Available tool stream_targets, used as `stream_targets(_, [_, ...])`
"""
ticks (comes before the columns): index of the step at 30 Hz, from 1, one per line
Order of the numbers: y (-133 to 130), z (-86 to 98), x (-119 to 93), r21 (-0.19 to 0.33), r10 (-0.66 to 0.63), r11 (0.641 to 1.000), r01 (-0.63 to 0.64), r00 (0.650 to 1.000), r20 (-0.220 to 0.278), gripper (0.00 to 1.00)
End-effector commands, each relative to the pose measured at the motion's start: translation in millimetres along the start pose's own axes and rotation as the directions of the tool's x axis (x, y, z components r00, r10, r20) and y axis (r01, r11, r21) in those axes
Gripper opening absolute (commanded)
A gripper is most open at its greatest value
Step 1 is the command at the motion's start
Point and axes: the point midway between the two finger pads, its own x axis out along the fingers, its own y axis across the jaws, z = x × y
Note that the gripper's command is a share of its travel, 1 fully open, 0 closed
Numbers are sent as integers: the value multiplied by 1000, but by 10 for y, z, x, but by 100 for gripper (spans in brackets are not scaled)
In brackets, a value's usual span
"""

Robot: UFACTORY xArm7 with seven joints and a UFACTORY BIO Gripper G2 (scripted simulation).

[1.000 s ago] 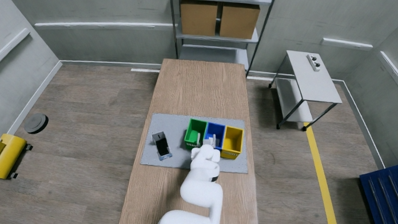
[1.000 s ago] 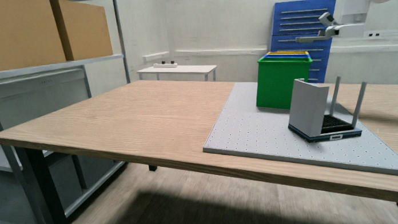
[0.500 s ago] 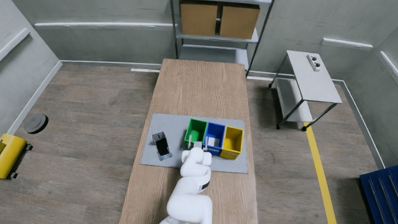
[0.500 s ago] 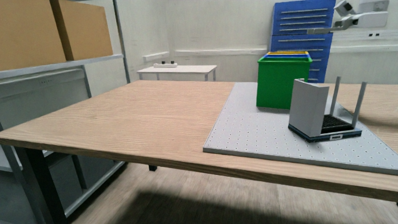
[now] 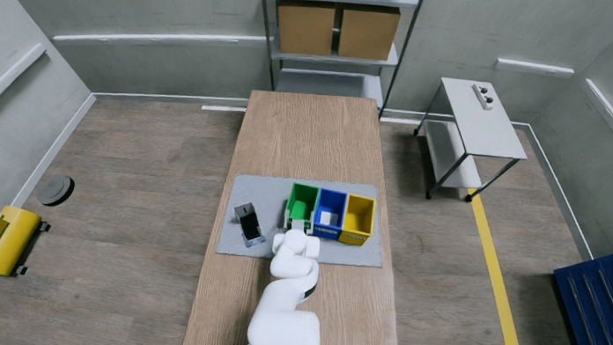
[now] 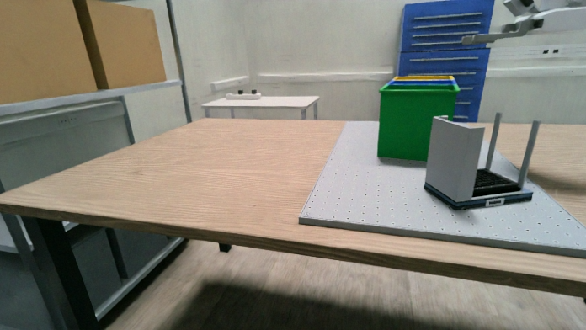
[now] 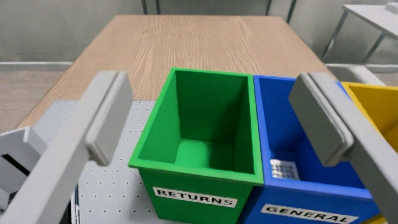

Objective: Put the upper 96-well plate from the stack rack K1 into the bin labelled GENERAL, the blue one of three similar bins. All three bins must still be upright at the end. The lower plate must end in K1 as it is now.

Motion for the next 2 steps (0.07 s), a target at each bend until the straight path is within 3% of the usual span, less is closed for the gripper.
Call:
stream_targets(1, [2, 11, 3, 0, 0, 1000, 0, 1000, 2, 18])
stream_targets(2, [2, 11, 3, 0, 0, 1000, 0, 1000, 2, 18])
